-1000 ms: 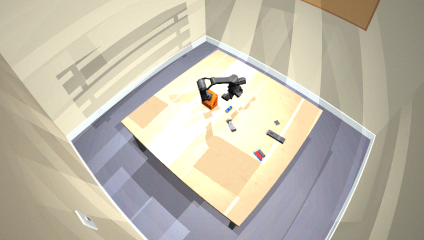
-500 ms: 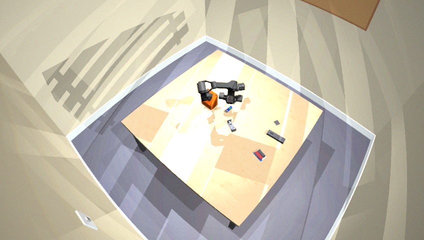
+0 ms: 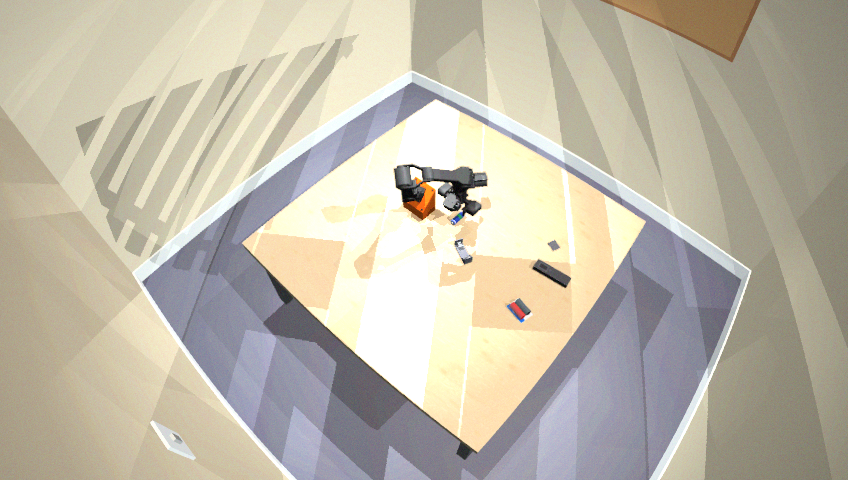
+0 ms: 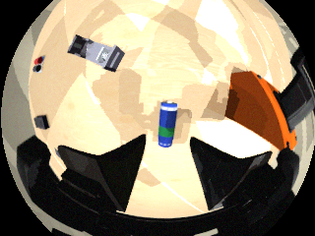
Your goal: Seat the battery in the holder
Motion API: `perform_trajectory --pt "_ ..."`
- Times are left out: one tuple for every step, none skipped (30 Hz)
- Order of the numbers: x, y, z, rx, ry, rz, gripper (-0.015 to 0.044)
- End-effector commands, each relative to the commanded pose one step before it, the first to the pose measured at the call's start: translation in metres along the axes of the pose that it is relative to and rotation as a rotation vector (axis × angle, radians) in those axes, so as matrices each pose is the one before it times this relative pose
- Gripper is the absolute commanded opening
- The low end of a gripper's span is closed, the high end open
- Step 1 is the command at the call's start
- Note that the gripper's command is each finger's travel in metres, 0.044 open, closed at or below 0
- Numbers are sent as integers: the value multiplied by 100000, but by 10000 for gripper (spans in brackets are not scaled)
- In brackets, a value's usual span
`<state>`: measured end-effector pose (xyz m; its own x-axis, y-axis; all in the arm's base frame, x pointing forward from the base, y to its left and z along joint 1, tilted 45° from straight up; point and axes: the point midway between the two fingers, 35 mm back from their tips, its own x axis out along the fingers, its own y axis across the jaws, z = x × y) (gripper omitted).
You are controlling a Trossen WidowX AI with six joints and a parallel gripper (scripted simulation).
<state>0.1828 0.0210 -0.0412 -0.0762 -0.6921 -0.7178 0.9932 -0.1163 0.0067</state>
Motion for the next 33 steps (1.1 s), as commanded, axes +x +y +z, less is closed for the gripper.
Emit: perform_trajectory --pt "533 -27 74 783 -433 119 246" --pt "163 13 -8 -3 11 5 246" --pt "163 11 -7 -3 10 4 246" --pt "163 10 -6 -2 8 4 246" --pt "162 9 -5 -2 7 4 246" --pt "162 8 -4 -1 5 4 246" --pt "161 7 -3 -1 3 4 246" --pt "161 6 -3 -1 2 3 246" --pt "161 5 -2 0 0 3 246" --pt "160 4 -1 0 -1 3 246" --pt "160 3 0 0 -3 3 246" --pt "160 2 1 1 -4 2 246" --pt "159 1 2 1 -6 2 246" --pt "159 0 3 1 -7 2 246" --pt "158 -2 3 2 -9 2 246" --pt "158 -3 4 2 -10 1 246" --pt "157 -4 5 2 -12 1 246" --pt "157 -5 6 3 -14 1 246" --pt "157 -6 7 3 -15 0 246" --pt "156 -7 7 3 -17 0 246" --pt "156 -8 8 4 -18 -1 246" --pt "155 -9 9 4 -20 -1 246" --pt "154 -10 10 4 -21 -1 246" --pt "154 -11 10 4 -23 -2 246" --pt "153 -12 11 5 -24 -2 246" --pt "153 -14 12 5 -26 -3 246" --pt "152 -15 13 5 -27 -3 246" --pt "152 -16 13 6 -29 -4 246" --pt "117 -13 11 4 -23 -3 246" --pt "70 -8 7 3 -14 -2 246" --pt "23 -3 2 1 -5 -1 246" --pt "0 0 0 0 0 0 220" --pt "0 0 0 0 0 0 194"
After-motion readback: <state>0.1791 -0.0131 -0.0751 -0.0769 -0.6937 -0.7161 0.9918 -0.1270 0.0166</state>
